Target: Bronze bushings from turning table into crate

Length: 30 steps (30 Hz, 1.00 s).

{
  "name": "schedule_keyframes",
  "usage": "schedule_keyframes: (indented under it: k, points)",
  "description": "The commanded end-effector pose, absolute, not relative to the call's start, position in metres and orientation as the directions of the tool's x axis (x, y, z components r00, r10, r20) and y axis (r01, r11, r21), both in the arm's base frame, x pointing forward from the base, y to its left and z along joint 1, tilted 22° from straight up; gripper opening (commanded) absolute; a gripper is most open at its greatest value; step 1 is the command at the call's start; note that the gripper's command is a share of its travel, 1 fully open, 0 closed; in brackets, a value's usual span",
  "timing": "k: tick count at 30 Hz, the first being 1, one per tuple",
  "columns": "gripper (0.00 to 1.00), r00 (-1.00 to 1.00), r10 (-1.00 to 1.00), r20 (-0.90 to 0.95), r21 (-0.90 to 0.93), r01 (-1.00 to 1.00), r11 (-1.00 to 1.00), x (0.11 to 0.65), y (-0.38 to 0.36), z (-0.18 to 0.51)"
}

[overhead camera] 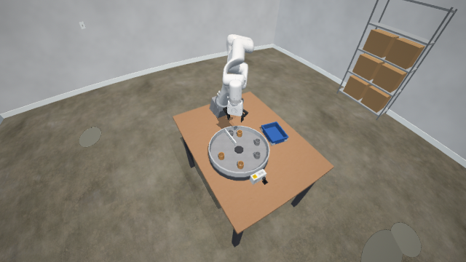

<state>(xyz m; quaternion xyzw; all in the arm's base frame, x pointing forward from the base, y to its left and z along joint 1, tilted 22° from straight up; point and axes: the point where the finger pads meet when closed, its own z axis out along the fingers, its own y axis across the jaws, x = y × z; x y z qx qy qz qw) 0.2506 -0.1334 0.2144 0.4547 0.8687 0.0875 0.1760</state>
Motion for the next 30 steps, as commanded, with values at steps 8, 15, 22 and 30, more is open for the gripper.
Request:
schedule_keyframes:
  k: [8,15,22,30]
  points:
    - [1.0,-0.535,0.805,-0.256,0.277,0.757,0.591,0.2462,-0.1284,0.2068]
    - [1.0,-0.535,0.805,-0.256,0.277,0.757,0.591,0.2462,-0.1284,0.2068]
    - [0.12,-0.535,0.805,-0.256,0.277,0.757,0.591,0.2462,-0.1284,0.2068]
    - [0.12,-0.535,0.805,-0.256,0.277,0.757,0.591,0.2462,-0.1284,0.2068]
